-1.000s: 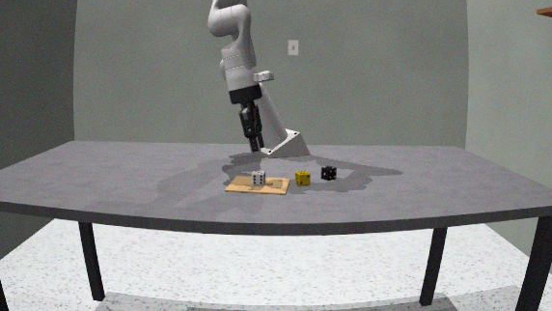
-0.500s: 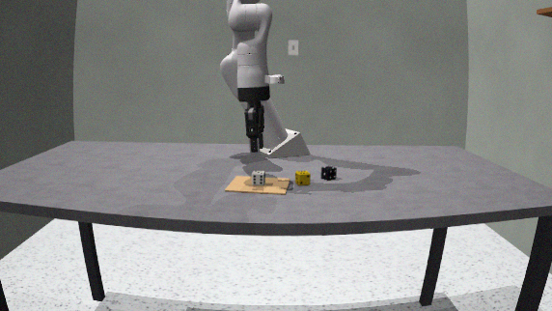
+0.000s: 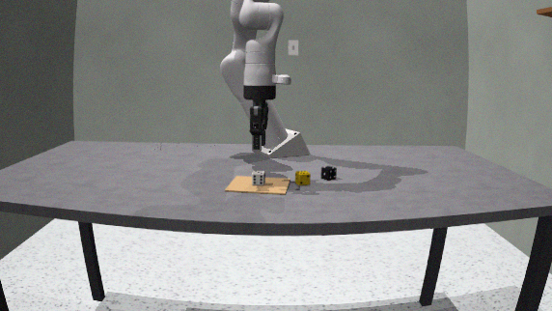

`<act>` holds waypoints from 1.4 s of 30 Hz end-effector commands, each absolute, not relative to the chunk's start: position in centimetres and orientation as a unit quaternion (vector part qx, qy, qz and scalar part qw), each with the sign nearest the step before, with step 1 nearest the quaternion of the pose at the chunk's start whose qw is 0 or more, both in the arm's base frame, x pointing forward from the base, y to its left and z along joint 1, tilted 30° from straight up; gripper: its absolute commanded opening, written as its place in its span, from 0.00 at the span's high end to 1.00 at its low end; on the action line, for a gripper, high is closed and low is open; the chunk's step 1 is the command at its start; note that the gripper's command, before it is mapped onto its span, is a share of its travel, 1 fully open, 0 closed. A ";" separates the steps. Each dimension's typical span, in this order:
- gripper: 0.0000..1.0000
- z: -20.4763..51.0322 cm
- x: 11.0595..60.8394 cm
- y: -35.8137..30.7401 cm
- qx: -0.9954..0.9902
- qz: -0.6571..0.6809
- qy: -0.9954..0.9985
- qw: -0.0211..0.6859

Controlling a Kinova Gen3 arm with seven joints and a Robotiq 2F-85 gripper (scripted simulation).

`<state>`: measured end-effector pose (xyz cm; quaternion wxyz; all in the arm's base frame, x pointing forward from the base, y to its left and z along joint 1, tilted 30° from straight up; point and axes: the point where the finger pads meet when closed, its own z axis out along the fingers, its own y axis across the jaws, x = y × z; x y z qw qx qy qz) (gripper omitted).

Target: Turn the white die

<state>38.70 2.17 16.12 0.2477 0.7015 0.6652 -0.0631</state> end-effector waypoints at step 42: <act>0.00 23.4 36.7 5.8 0.701 -0.063 0.666 0.248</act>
